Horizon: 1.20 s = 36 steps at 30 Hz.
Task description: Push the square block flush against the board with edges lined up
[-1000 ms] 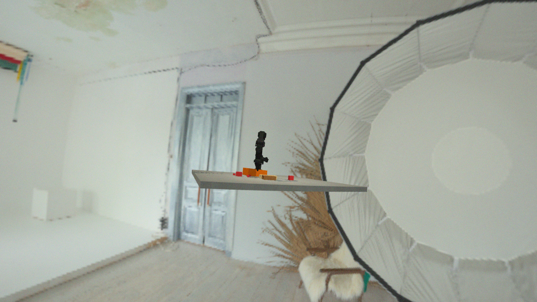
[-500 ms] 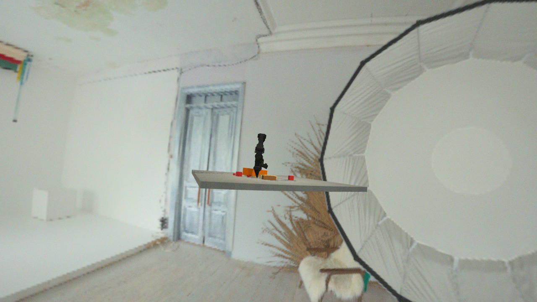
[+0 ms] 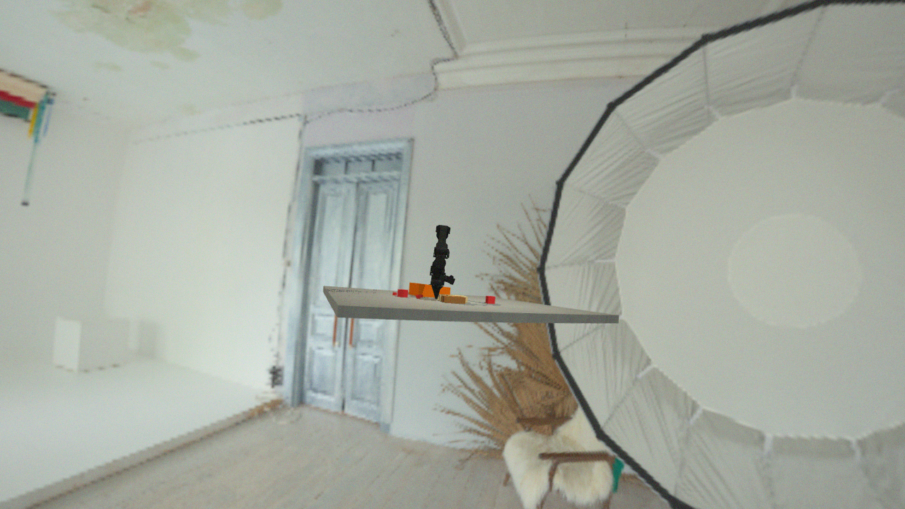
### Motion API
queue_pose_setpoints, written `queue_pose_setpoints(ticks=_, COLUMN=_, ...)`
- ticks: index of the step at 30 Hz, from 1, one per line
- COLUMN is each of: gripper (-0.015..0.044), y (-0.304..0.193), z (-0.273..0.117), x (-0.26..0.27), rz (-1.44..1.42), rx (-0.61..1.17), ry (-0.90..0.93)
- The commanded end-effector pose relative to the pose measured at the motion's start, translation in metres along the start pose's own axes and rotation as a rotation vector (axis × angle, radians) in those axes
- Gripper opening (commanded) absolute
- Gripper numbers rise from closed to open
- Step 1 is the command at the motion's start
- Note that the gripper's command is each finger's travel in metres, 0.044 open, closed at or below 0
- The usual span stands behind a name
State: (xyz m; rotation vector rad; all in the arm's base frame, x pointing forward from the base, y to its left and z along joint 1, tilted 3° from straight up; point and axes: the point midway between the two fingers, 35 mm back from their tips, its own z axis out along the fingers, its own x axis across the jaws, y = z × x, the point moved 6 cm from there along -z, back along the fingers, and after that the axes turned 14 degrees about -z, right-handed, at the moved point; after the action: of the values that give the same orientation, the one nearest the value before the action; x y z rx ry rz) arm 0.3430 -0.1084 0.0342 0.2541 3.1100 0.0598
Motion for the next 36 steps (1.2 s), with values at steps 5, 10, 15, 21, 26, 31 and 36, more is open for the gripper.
queue_pose_setpoints(ticks=5, gripper=0.0, y=0.013, z=0.0, x=-0.003, rz=-0.005, rx=-0.01, ry=-0.001)
queue_pose_setpoints(ticks=10, gripper=0.0, y=0.006, z=0.001, x=-0.002, rz=-0.005, rx=-0.009, ry=-0.001)
queue_pose_setpoints(ticks=15, gripper=0.0, y=-0.002, z=0.001, x=0.0, rz=-0.005, rx=-0.008, ry=-0.001)
queue_pose_setpoints(ticks=21, gripper=0.0, y=-0.012, z=0.001, x=0.002, rz=-0.005, rx=-0.007, ry=-0.001)
queue_pose_setpoints(ticks=26, gripper=0.0, y=-0.02, z=0.001, x=0.004, rz=-0.005, rx=-0.006, ry=0.0)
queue_pose_setpoints(ticks=31, gripper=0.0, y=-0.028, z=0.001, x=0.006, rz=-0.005, rx=-0.005, ry=0.0)
queue_pose_setpoints(ticks=36, gripper=0.0, y=-0.036, z=0.001, x=0.008, rz=-0.005, rx=-0.005, ry=0.0)
